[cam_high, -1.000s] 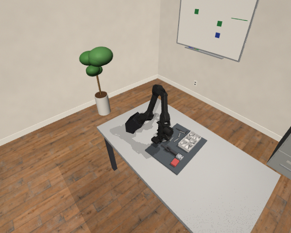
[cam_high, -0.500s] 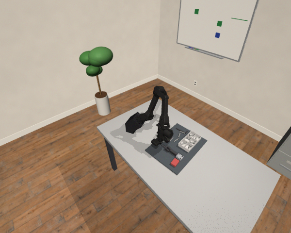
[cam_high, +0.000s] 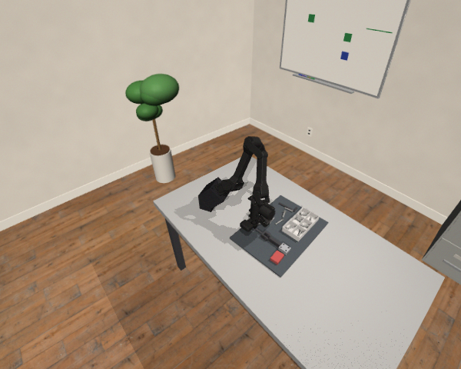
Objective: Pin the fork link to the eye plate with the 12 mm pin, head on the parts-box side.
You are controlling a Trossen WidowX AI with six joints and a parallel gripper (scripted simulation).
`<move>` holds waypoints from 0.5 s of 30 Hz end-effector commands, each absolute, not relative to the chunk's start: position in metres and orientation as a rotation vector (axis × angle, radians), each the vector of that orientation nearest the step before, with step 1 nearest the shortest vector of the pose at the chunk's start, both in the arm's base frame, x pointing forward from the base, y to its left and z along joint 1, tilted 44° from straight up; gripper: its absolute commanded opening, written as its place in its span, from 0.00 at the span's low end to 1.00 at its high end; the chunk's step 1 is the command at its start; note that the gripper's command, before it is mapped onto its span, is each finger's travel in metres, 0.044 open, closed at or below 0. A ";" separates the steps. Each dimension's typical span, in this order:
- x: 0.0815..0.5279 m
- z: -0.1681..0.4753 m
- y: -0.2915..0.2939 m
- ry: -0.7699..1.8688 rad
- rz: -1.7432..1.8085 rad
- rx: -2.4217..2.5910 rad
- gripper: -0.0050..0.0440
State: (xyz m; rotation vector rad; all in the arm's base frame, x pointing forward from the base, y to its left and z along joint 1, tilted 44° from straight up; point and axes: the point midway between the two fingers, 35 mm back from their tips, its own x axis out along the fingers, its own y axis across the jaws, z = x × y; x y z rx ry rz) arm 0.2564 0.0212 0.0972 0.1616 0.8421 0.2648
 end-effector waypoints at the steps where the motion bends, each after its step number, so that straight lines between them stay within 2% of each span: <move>1: 0.258 0.098 0.021 0.845 0.262 0.164 0.10; 15: 0.262 0.101 0.021 0.845 0.262 0.164 0.10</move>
